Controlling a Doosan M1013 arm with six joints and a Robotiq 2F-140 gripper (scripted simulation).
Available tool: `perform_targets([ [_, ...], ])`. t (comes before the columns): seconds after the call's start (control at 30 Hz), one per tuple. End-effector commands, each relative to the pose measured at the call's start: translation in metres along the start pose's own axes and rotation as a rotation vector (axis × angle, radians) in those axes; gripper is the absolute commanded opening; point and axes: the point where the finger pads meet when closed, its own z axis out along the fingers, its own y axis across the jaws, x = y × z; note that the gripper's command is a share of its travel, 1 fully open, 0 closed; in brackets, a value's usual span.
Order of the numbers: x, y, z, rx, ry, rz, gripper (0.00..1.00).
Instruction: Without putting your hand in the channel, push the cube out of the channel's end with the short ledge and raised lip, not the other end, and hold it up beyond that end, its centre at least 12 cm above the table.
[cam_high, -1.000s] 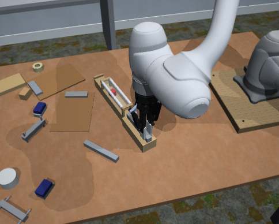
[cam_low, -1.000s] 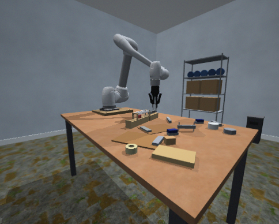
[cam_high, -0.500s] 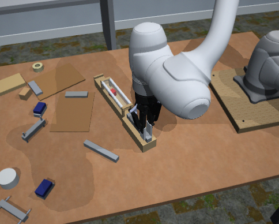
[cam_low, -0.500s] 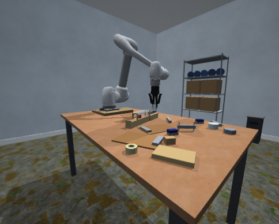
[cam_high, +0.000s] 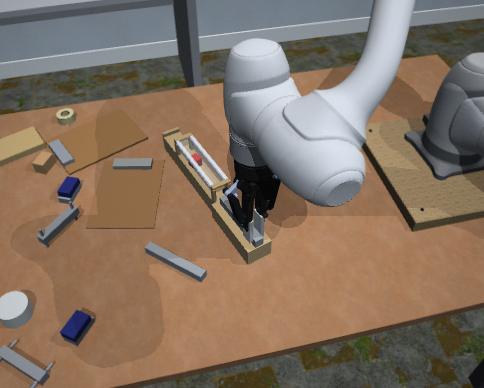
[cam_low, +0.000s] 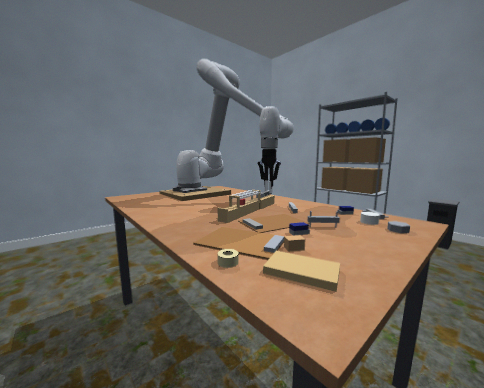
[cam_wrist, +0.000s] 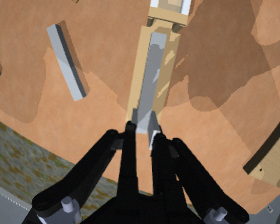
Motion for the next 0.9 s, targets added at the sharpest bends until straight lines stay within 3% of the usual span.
perform_targets([
  [0.0,0.002,0.003,0.004,-0.003,0.003,0.006,0.0],
  [0.87,0.017,0.004,0.004,-0.003,0.003,0.006,0.0],
])
